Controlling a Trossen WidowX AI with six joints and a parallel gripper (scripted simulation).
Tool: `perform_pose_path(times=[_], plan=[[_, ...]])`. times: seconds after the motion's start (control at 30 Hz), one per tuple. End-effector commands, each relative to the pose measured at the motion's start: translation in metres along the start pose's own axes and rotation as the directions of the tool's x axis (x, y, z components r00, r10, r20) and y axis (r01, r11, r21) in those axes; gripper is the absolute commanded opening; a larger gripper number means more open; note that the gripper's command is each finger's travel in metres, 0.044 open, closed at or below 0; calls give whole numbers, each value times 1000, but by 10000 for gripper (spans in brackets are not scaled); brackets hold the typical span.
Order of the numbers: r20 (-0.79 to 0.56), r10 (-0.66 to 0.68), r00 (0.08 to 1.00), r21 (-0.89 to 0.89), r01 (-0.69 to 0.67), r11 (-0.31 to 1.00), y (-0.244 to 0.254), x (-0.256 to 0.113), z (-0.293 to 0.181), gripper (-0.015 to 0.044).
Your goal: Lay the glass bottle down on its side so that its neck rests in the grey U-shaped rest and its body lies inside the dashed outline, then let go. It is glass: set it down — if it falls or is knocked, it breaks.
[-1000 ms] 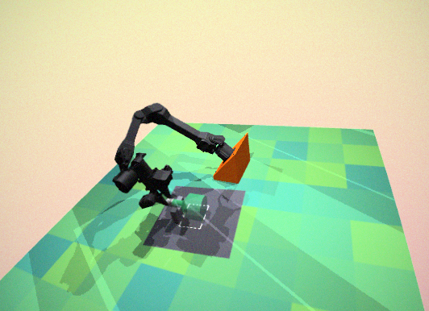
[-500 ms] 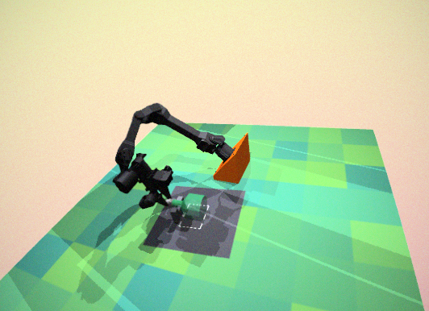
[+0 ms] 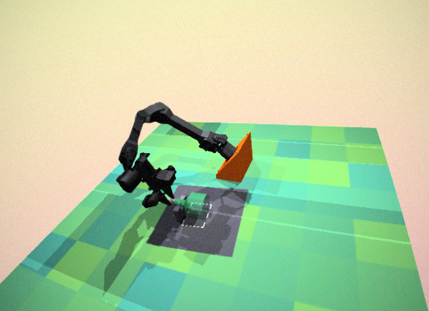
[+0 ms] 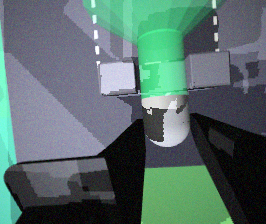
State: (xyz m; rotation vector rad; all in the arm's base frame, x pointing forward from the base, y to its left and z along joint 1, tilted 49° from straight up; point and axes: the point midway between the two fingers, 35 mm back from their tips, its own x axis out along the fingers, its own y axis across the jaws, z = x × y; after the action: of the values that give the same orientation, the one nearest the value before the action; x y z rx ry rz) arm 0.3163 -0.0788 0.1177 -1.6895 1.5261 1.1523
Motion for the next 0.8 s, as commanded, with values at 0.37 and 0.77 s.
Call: perform_pose_path(times=[0.37,0.77], plan=[[-7,0,1000,1,0,1000,0,3,3,125],[-14,0,1000,2,0,1000,0,2,-1,125]])
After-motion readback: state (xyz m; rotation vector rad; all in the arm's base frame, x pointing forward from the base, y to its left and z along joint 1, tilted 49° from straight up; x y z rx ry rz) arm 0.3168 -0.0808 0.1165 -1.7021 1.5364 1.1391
